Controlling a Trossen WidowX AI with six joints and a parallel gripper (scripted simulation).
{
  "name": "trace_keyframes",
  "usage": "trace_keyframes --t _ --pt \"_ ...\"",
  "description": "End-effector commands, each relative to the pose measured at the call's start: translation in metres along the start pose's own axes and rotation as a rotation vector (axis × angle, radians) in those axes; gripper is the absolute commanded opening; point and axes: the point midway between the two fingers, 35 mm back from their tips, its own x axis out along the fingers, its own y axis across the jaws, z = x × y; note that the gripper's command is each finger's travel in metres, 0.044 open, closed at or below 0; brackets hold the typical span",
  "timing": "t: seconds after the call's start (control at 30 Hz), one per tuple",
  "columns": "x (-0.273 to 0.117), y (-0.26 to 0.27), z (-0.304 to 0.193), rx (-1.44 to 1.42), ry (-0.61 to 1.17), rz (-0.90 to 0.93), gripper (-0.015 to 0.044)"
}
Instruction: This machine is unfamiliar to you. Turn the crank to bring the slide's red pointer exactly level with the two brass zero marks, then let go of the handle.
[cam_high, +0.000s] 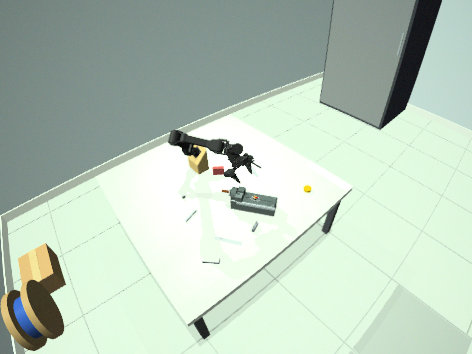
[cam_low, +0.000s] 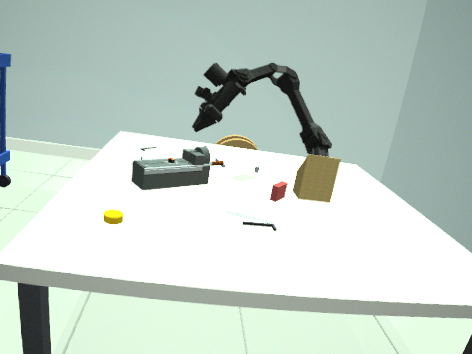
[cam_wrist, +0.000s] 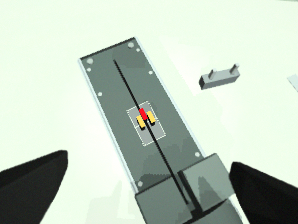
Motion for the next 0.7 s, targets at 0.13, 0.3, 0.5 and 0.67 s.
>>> trace_keyframes --t 0.13,0.3,0.5,0.67 --pt "0.023 0.008 -0.005 0.056 0.002 -0.04 0.044" --pt "0.051 0.004 -0.026 0.055 0.001 -0.042 0.044" --pt "0.052 0.004 -0.027 0.055 0.001 -0.042 0.044" --pt "0.052 0.004 -0.027 0.055 0.001 -0.042 0.044"
